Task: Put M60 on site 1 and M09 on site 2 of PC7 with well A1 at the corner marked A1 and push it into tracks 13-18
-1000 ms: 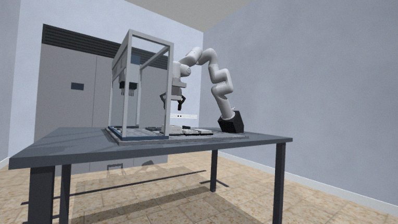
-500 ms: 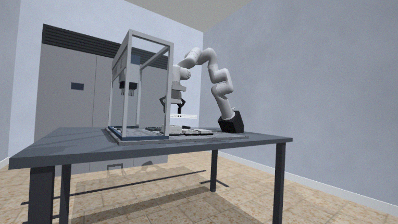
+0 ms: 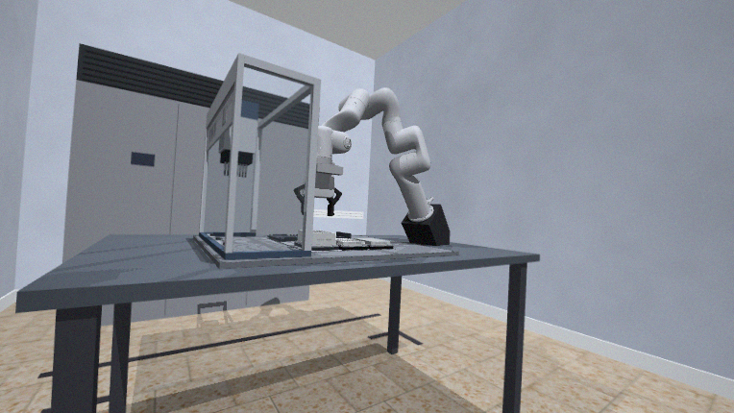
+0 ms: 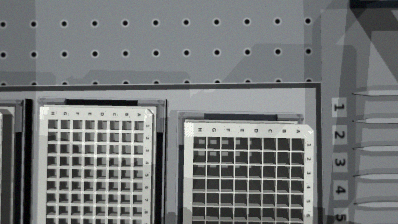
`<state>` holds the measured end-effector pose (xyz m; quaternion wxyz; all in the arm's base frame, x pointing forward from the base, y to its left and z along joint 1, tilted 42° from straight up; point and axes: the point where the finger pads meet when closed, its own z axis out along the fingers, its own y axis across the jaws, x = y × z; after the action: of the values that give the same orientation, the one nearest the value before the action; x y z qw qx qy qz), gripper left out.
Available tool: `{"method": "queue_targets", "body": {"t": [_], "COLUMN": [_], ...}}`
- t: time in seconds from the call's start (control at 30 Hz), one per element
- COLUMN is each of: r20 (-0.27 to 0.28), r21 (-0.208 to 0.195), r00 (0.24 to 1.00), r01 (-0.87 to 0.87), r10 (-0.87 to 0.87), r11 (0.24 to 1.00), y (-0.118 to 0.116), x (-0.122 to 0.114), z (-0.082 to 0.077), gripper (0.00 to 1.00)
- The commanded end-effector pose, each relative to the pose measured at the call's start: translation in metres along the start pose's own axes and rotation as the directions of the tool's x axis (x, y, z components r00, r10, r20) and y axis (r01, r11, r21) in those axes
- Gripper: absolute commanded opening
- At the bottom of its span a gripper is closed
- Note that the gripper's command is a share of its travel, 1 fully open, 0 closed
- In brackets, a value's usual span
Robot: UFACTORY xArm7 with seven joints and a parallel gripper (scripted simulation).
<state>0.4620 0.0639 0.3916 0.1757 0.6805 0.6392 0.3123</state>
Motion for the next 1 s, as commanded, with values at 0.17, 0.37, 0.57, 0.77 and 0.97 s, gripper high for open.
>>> {"method": "queue_targets", "body": {"t": [0.17, 0.37, 0.57, 0.77, 0.97], "r20": [-0.002, -0.002, -0.002, -0.002, -0.002], "r21": [-0.005, -0.005, -0.005, -0.005, -0.005], "r00": [1.000, 1.000, 1.000, 1.000, 1.000], "r01": [0.000, 0.000, 0.000, 0.000, 0.000], "r10": [0.000, 0.000, 0.000, 0.000, 0.000], "r11": [1.000, 1.000, 1.000, 1.000, 1.000], "y": [0.002, 0.002, 0.002, 0.002, 0.002], "x": [0.001, 0.001, 0.001, 0.001, 0.001], "z": [0.009, 0.019, 0.021, 0.021, 0.024], "gripper": [1.00, 1.00, 1.00, 1.00, 1.00]}}
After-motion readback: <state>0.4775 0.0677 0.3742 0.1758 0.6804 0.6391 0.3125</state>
